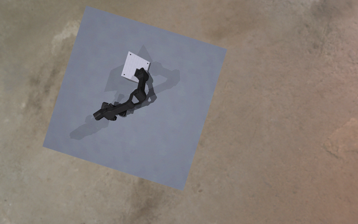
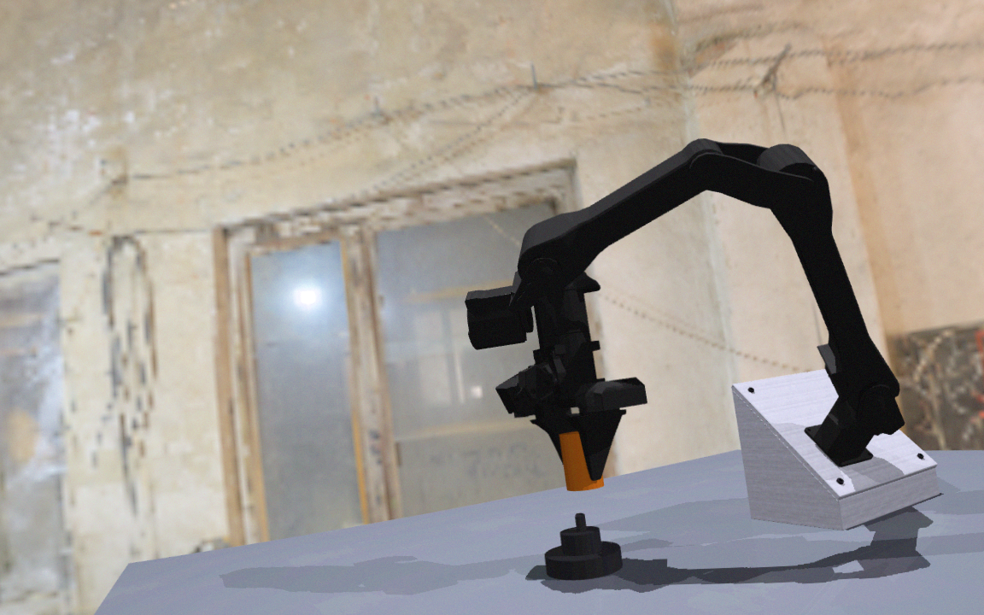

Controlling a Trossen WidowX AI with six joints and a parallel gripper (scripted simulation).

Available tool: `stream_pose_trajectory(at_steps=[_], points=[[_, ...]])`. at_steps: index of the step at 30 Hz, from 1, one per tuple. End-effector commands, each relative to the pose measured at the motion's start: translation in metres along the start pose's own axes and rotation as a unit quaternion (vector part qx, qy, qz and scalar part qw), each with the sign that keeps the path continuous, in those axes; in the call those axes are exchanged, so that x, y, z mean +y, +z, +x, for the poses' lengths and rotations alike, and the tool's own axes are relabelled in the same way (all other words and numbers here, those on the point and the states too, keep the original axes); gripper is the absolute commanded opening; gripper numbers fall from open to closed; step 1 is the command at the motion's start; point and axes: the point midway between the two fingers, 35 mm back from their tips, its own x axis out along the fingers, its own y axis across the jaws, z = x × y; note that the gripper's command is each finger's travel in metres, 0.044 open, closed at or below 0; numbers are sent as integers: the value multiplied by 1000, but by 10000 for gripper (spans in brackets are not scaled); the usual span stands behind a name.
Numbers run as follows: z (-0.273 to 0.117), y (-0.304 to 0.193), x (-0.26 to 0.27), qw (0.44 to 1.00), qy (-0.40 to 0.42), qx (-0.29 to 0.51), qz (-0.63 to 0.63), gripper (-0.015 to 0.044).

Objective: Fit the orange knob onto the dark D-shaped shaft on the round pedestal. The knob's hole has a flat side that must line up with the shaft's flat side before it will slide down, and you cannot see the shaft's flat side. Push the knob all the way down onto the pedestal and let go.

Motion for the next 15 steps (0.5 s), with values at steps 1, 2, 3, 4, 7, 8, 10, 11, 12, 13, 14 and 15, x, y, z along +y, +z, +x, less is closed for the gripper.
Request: stream_pose_trajectory(at_steps=[1,2,3,4,7,8,10,11,12,13,14,15], points=[[3,1,-14,1000,-3,-2,-3,0],[4,1,-17,1000,-3,-2,-4,0],[5,1,-20,1000,-3,-2,-4,0],[5,1,-21,1000,-3,-2,-4,0],[7,1,-22,1000,-3,-2,-4,0],[9,1,-22,1000,-3,-2,-4,0],[13,1,-22,1000,-3,-2,-4,0],[16,2,-22,1000,-2,-2,-4,0],[19,2,-22,1000,-2,-2,-4,0],[22,2,-22,1000,-2,-2,-4,0],[25,2,-21,1000,-2,-2,-4,0],[28,2,-21,1000,-2,-2,-4,0]])
